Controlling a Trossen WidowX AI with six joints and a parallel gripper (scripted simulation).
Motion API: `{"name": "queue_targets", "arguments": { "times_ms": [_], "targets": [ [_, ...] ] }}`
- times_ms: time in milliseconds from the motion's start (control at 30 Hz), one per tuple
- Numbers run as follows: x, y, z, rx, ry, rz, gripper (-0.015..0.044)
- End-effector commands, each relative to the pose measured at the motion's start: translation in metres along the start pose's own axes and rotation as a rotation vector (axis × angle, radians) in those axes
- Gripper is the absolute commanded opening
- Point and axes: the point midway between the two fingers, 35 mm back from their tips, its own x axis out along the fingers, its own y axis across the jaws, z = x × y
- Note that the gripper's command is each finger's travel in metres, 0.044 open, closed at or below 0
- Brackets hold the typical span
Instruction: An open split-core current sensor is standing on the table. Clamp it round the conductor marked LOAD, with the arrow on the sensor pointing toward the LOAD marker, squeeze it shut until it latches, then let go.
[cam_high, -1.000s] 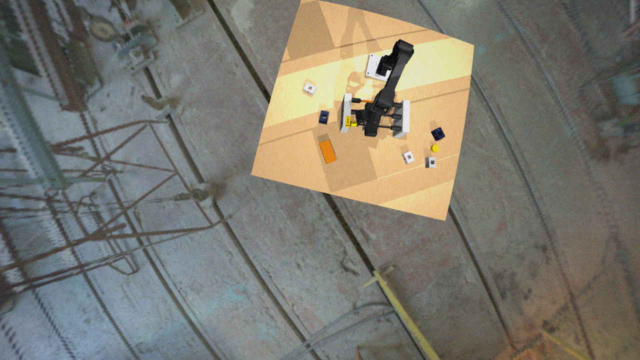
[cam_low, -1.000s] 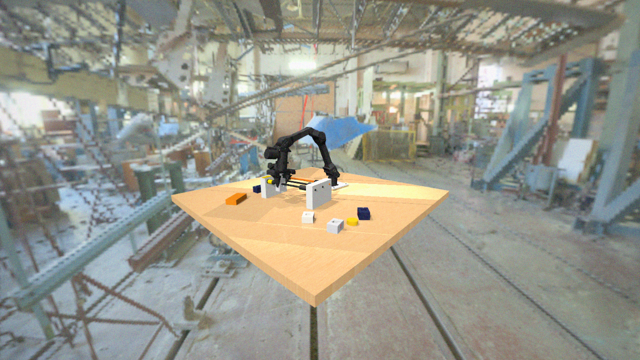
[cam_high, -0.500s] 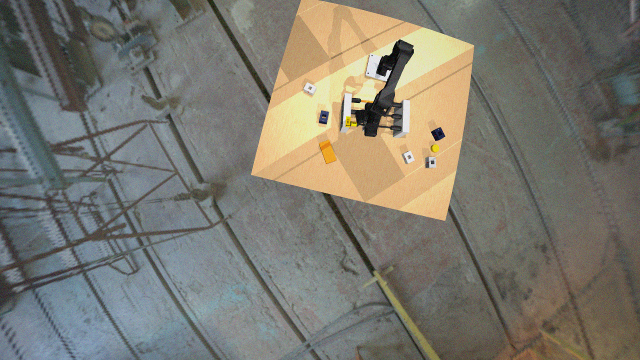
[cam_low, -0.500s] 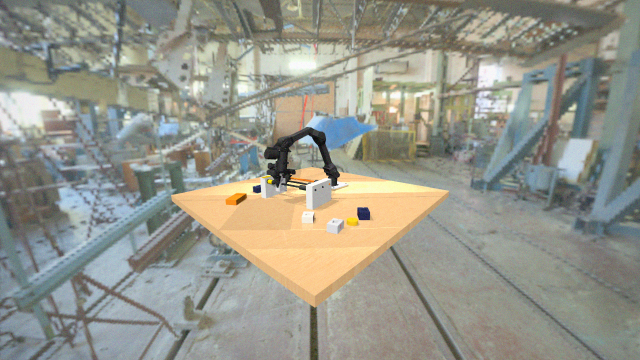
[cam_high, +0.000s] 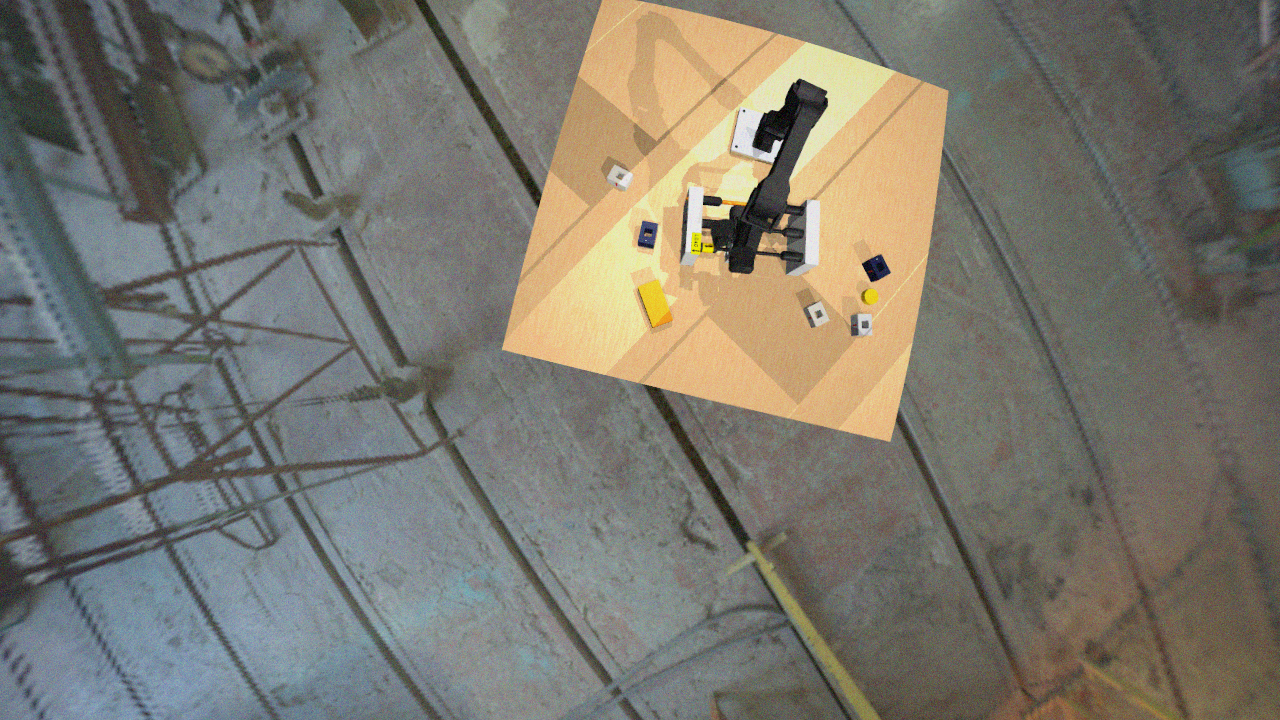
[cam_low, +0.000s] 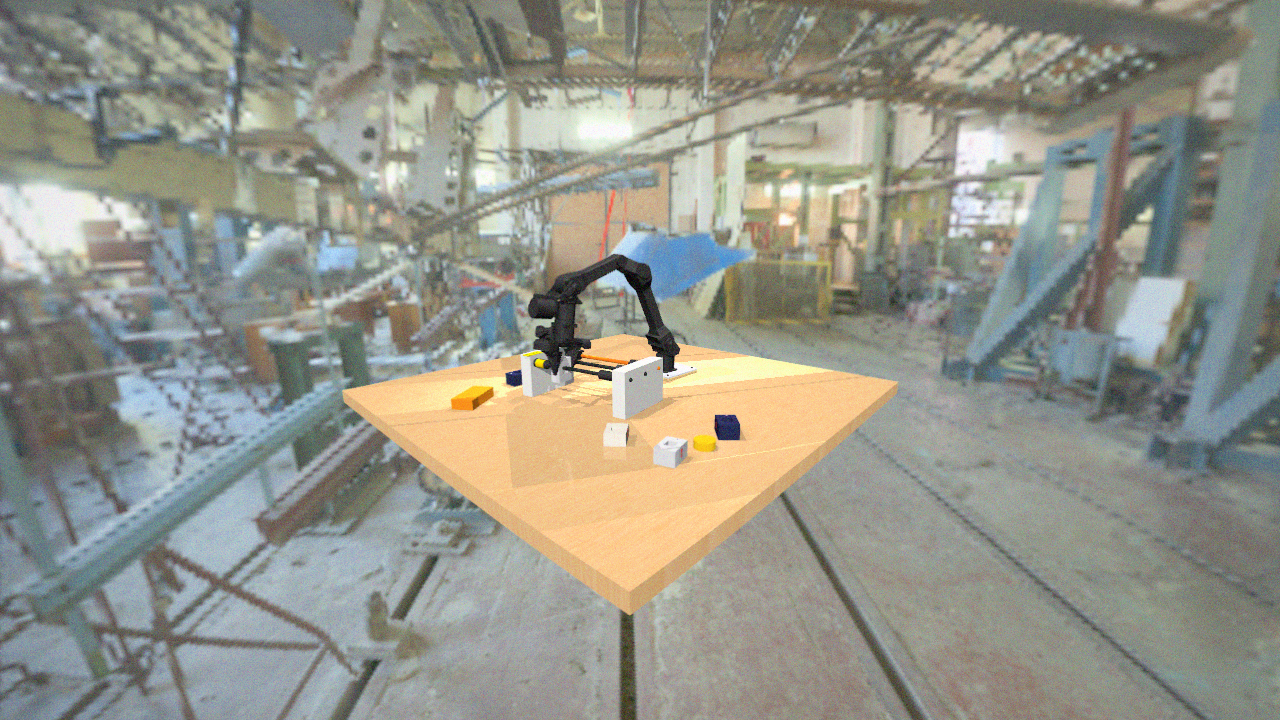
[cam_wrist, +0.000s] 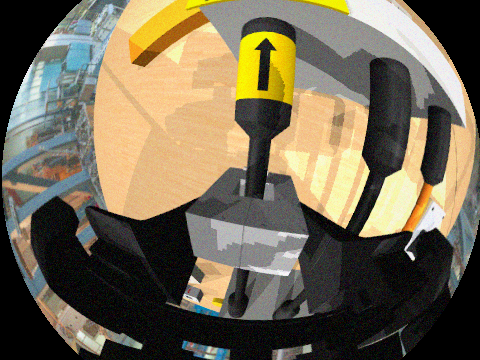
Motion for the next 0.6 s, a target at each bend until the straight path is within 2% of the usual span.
{"name": "queue_targets", "arguments": {
  "times_ms": [0, 33, 267, 567],
  "targets": [
    [-0.0001, -0.0001, -0.0001, 0.000, 0.000, -0.001, 0.0268],
    [-0.0001, -0.0001, -0.0001, 0.000, 0.000, -0.001, 0.0268],
    [-0.0001, -0.0001, -0.0001, 0.000, 0.000, -0.001, 0.0440],
    [-0.0028, -0.0001, 0.0001, 0.000, 0.000, 0.003, 0.0440]
  ]
}}
